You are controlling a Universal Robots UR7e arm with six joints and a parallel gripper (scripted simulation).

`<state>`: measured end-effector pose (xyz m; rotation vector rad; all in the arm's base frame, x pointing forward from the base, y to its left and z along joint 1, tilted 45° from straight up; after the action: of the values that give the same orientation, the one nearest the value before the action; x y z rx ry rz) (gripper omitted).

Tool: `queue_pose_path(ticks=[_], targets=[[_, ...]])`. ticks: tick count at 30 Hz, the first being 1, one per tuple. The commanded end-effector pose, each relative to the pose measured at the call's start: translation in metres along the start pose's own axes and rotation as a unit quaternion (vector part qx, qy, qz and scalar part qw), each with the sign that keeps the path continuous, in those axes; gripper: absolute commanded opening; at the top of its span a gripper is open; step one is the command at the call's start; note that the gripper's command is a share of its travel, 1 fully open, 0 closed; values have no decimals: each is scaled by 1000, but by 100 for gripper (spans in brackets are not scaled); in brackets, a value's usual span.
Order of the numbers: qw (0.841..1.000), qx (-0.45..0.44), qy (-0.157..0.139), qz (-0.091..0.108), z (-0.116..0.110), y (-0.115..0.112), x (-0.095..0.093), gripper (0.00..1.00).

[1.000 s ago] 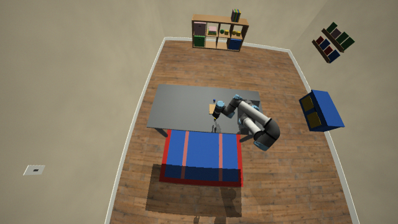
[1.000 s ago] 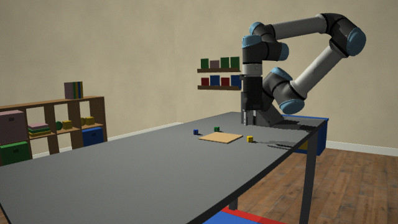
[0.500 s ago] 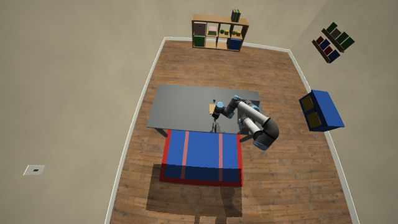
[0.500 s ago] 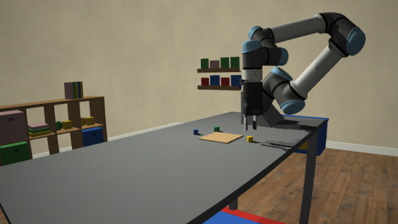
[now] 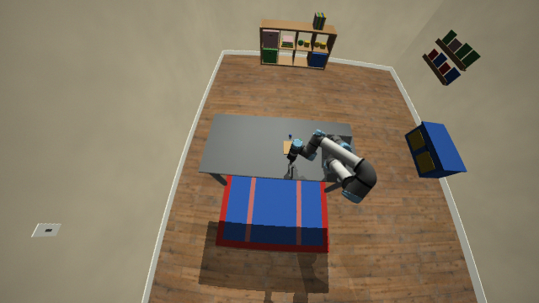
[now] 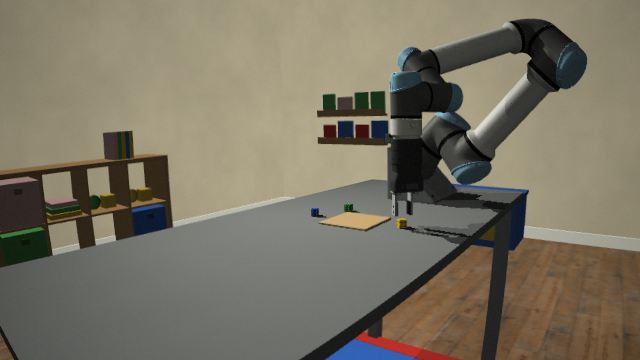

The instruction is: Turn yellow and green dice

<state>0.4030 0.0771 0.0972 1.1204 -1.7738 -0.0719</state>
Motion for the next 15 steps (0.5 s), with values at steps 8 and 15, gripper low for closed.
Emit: queue_pose_path(ticks=[8, 15], targets=[[1000, 0, 0, 0, 0, 0, -4, 70], [1000, 0, 0, 0, 0, 0, -4, 70]])
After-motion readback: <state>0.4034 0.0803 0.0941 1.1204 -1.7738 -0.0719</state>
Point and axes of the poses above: the point where the finger pads meet when closed, its own x axis back along the fingers, its own y axis across the jaws, z = x × y, the point moved 5 cm from there along x, back along the fingers, and after that the axes turned 4 degrees about -x, right-handed, at the moved point
